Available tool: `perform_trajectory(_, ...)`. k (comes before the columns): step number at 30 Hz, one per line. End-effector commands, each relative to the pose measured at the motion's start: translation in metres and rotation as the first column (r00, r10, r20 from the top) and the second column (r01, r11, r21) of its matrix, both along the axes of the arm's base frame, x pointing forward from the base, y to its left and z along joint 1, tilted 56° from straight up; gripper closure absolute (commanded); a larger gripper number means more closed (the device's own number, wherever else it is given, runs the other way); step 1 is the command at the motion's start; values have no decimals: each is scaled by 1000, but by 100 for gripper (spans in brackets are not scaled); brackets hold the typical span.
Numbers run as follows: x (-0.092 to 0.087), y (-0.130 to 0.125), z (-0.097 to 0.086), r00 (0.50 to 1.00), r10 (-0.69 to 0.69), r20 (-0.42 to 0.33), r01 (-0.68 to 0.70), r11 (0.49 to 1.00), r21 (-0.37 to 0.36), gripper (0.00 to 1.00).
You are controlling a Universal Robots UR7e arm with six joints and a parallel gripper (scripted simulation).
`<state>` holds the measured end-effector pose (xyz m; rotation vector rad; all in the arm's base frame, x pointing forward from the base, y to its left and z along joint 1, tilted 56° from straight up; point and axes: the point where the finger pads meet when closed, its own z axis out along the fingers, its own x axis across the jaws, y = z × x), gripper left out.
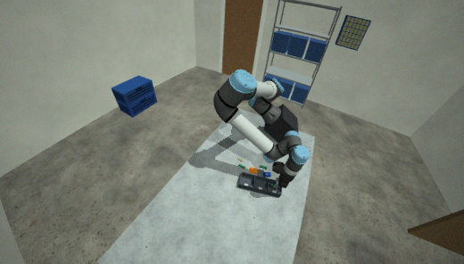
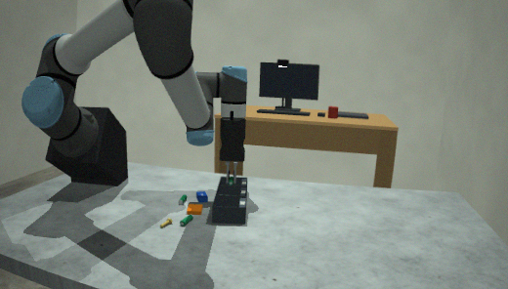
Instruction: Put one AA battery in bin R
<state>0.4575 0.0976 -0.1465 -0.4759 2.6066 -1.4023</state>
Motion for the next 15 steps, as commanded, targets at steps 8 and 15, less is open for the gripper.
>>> perform_trajectory(8, 6, -16, -12, 1000, 2, 1, -2, 1000, 1, 69)
perform_trajectory(15, 7, -19, -13, 1000, 2, 1, -2, 1000, 1, 69)
